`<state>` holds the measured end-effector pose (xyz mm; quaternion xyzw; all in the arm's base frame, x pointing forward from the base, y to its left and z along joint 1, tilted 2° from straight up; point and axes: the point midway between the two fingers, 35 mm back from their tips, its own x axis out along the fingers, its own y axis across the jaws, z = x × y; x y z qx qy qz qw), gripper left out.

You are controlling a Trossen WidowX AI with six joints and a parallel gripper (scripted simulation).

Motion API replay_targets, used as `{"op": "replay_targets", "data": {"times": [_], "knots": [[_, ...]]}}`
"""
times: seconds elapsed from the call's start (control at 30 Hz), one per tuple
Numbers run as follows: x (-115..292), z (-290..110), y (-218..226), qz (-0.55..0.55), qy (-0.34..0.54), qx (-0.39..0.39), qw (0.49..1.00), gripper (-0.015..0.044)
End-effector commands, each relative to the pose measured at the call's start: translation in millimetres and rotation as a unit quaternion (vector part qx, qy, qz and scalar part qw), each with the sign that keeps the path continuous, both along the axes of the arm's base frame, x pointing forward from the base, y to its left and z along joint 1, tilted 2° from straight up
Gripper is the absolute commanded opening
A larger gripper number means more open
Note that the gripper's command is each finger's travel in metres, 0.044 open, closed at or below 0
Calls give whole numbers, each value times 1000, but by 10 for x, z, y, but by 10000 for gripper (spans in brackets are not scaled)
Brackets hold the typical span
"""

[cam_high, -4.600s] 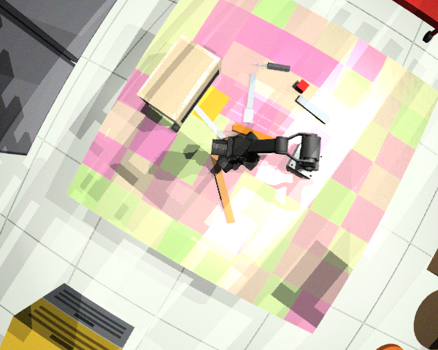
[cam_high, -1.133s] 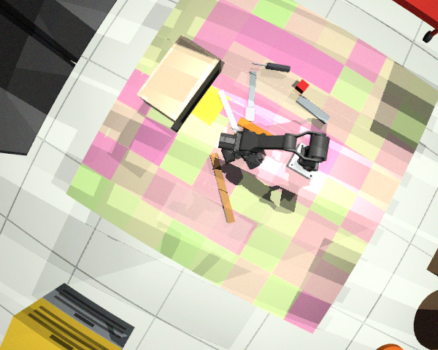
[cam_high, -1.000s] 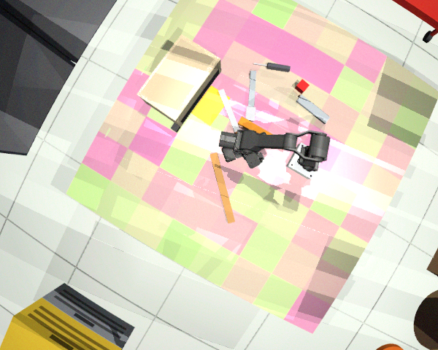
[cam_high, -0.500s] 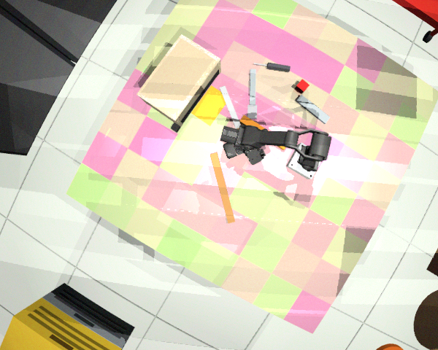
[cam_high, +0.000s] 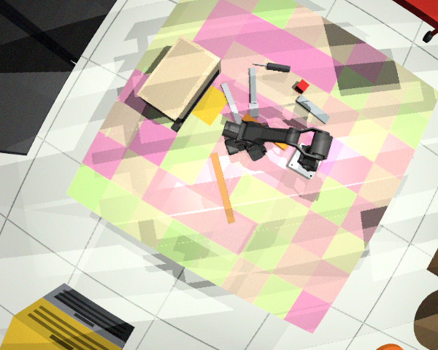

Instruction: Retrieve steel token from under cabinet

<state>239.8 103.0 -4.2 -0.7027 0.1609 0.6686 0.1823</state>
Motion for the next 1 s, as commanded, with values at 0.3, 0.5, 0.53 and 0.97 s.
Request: {"op": "replay_targets", "data": {"times": [0.3, 0.5, 0.53, 0.97], "knots": [[51, 4, -143, -2, -2, -2, 1000, 0], [68, 4, -199, -2, -2, -2, 1000, 0], [71, 4, -209, -2, -2, -2, 1000, 0], [107, 5, -332, -2, -3, -3, 1000, 0]]}}
